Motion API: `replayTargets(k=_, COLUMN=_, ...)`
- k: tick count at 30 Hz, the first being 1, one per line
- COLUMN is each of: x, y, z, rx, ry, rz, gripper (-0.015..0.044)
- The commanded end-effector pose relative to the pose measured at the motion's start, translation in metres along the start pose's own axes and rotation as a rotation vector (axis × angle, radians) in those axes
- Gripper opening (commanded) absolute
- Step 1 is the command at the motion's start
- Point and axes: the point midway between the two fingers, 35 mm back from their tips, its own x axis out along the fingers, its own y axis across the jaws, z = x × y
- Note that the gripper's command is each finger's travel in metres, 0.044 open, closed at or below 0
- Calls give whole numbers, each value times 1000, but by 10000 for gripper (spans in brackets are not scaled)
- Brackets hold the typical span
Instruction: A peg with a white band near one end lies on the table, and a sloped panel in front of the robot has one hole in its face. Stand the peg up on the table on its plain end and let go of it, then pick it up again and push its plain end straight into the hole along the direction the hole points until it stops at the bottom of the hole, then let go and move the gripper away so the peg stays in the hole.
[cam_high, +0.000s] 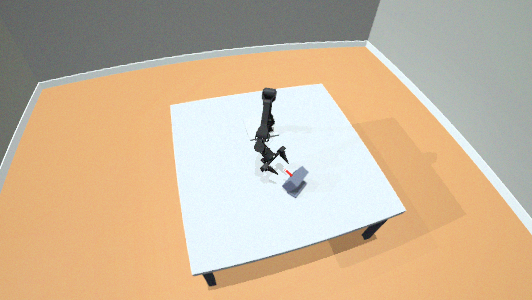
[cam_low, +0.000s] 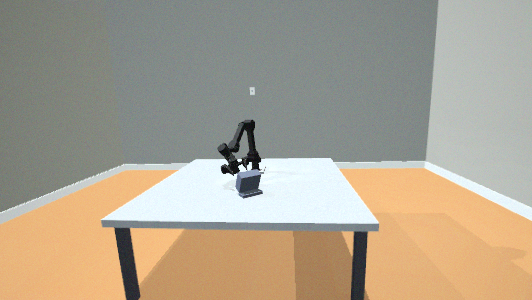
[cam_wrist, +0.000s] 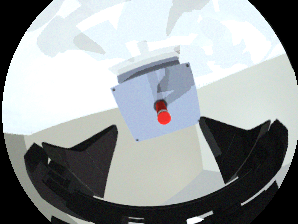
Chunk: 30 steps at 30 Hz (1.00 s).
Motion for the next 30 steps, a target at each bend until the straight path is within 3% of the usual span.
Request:
replayTargets(k=1, x=-7, y=0, z=0, rx=-4, ry=0, rz=-2, gripper=440)
replayTargets(k=30, x=-52, y=3, z=3, rx=4, ry=6, rz=1, gripper=440)
